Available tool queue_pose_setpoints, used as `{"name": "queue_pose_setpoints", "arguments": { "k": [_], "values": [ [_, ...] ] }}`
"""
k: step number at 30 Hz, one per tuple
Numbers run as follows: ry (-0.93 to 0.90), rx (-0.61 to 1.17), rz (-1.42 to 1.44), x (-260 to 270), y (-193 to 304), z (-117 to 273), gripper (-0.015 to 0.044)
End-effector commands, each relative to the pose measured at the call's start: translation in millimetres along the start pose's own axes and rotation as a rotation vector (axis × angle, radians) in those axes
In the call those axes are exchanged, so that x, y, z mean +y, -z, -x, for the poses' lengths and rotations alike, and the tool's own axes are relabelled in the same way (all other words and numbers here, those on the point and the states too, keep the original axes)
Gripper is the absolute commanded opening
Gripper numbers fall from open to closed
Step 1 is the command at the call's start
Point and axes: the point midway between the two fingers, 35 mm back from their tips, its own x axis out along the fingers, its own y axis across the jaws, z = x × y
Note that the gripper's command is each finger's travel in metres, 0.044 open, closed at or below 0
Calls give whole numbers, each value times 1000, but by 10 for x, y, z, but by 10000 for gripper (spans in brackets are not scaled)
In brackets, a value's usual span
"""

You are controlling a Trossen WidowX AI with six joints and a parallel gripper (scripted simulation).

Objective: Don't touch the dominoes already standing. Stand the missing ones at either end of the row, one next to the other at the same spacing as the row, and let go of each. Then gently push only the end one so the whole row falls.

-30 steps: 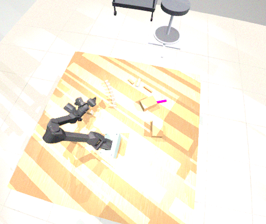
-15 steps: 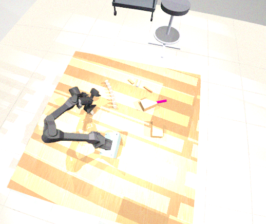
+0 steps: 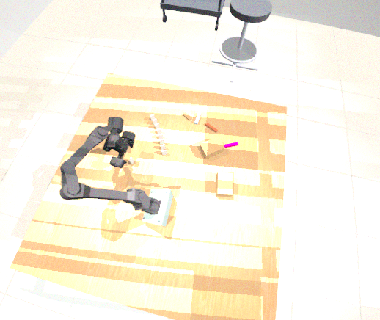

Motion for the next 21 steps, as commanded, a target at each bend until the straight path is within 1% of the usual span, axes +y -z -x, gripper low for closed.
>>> {"name": "queue_pose_setpoints", "arguments": {
  "k": [1, 4, 10, 12, 21],
  "values": [
    [-24, -33, 19, 30, -41, 30, 440],
    [-24, -31, 19, 24, -40, -23, 440],
    [-24, -33, 20, 29, -49, -499, 440],
    [-24, -36, 20, 45, -55, -602, 440],
    [-24, -37, 20, 49, -71, -697, 440]
  ]
}}
